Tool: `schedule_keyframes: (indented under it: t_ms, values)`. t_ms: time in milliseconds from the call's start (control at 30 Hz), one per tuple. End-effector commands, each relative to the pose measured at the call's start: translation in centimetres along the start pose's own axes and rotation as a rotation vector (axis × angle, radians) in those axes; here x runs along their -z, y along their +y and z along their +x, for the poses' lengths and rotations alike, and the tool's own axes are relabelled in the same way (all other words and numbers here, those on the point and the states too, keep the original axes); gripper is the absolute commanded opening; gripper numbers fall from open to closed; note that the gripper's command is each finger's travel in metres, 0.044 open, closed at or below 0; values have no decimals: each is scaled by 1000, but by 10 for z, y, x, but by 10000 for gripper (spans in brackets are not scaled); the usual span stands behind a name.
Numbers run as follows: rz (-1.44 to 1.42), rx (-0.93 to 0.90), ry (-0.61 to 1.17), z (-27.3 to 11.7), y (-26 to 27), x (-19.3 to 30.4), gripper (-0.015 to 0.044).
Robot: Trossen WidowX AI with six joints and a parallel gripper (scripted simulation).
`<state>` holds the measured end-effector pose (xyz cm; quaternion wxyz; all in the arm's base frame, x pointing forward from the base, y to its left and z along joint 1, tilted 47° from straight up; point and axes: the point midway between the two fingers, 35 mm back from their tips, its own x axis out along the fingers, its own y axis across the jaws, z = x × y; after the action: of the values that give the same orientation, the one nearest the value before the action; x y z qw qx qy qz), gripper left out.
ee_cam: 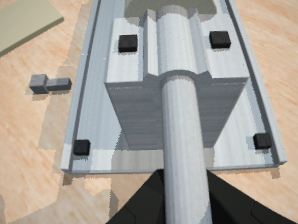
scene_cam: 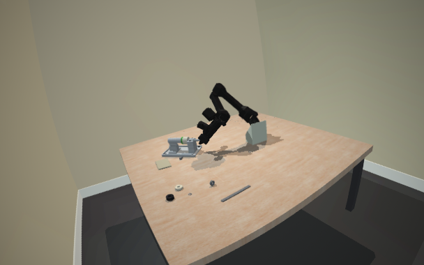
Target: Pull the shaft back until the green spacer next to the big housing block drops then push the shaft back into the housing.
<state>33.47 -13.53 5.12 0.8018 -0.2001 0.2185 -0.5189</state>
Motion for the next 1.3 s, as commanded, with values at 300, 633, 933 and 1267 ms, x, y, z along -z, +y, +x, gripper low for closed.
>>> schedule_keyframes:
  t_ms: [300, 633, 933, 1267]
  values:
    - [5, 2, 0, -2, 0, 1, 0]
    - [5, 2, 0, -2, 0, 2, 0]
    - [5, 2, 0, -3, 0, 2, 0]
    - [5, 2, 0, -3, 0, 3, 0]
